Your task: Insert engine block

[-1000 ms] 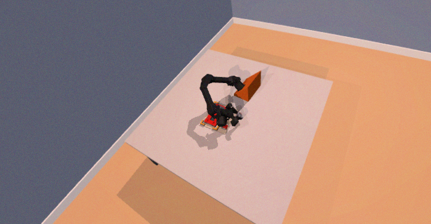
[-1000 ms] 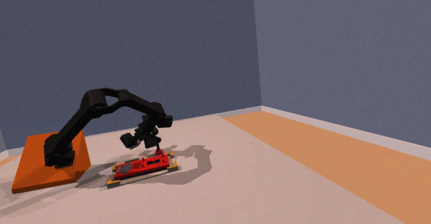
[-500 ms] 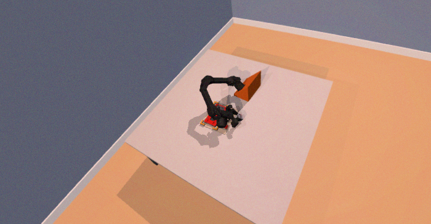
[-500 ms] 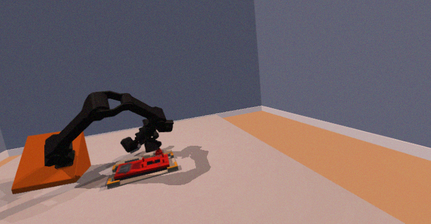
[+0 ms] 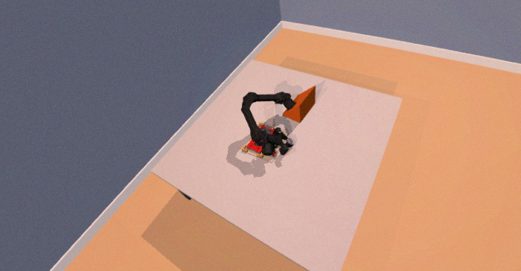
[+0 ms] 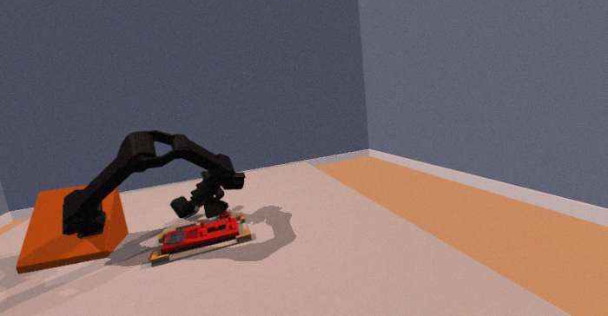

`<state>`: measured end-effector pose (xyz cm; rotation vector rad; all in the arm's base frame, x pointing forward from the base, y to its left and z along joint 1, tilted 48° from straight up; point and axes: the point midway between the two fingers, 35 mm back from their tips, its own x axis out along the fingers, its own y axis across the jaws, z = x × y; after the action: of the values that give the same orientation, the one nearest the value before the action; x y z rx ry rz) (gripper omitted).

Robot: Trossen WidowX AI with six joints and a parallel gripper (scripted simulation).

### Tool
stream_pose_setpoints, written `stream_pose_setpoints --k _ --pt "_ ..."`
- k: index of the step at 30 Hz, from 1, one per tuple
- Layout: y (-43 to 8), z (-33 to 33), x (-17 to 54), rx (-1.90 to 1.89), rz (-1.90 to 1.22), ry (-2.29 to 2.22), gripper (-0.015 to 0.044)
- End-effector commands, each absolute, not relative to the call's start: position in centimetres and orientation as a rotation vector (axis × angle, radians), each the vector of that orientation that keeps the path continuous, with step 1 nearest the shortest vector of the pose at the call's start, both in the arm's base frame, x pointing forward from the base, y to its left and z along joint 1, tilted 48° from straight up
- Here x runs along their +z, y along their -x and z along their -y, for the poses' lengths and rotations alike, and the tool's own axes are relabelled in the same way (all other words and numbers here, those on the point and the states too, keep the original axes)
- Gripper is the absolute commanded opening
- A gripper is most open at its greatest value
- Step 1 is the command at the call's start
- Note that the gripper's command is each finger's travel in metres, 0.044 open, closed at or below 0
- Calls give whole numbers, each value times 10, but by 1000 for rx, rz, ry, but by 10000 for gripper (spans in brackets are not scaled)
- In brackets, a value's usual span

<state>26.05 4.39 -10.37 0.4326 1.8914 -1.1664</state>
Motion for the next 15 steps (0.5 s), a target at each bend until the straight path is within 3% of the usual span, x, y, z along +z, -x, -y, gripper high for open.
stream_pose_setpoints --k 1,15 --pt "-261 -39 -110 -1163 -1893 -430 0" --pt "-260 -36 -111 -1163 -1893 -430 0"
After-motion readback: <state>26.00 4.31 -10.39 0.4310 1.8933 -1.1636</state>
